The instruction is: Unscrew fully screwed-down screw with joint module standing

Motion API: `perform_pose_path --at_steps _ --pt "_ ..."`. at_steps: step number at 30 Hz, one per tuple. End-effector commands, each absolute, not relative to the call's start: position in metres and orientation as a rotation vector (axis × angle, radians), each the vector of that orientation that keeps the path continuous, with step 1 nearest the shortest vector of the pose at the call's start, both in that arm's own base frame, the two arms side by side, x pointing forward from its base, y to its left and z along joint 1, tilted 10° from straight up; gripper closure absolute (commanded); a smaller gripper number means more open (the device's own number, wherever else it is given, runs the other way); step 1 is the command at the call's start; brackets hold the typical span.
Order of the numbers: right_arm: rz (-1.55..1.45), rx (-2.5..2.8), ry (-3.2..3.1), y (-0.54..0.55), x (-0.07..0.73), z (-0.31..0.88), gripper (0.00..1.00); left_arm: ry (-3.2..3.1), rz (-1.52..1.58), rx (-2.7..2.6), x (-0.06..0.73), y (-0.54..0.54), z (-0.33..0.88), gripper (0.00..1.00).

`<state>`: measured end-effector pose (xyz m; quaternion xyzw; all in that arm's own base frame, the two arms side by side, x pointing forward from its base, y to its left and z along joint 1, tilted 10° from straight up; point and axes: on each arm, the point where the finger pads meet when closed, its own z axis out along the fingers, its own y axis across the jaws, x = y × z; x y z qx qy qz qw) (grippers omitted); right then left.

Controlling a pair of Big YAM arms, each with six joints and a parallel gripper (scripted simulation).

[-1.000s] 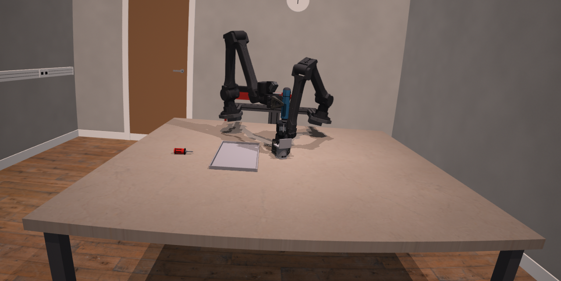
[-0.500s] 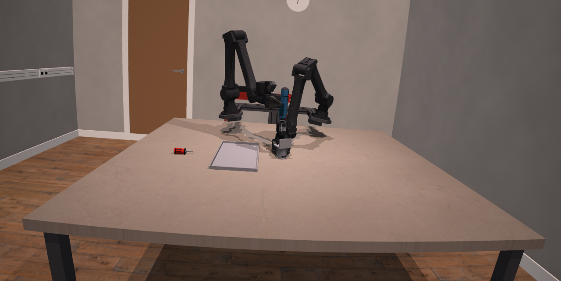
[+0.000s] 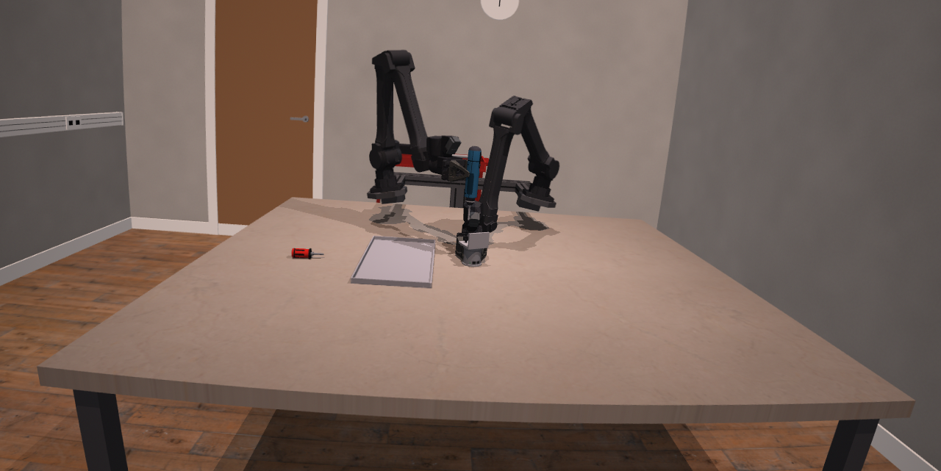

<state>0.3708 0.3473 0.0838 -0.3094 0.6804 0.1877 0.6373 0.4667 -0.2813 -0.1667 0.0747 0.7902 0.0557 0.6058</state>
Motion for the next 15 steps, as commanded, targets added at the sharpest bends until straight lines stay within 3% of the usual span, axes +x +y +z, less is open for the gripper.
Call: perform_pose_path --at_steps 1,15 --pt "0.478 -0.644 1.436 0.366 0.38 0.134 0.58 1.814 0.12 0.167 0.471 -0.286 -0.162 0.41" --pt "0.47 -0.663 1.472 0.346 0.358 0.12 0.58 1.814 0.12 0.167 0.471 -0.286 -0.162 0.41"
